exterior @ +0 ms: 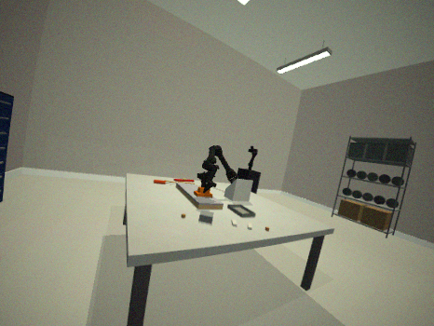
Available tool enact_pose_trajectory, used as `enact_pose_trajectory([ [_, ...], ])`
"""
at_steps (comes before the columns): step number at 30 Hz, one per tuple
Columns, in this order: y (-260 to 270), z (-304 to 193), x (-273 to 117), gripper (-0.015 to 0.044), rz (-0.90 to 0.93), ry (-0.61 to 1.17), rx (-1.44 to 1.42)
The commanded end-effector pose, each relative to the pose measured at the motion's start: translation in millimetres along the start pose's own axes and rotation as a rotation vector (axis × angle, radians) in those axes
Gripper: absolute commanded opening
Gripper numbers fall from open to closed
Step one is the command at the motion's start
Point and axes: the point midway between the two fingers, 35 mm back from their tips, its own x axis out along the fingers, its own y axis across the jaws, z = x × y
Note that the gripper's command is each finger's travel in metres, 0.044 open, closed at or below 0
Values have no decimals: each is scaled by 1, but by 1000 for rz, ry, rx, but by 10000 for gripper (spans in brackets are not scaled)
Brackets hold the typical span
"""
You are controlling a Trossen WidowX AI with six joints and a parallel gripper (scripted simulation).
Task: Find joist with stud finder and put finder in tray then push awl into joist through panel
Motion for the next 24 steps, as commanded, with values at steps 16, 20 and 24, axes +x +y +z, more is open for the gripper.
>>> enact_pose_trajectory([
  [16,45,0,-1,0,10,1,2],
  [20,54,0,-1,0,11,1,2],
  [24,62,0,-1,0,11,1,2],
])
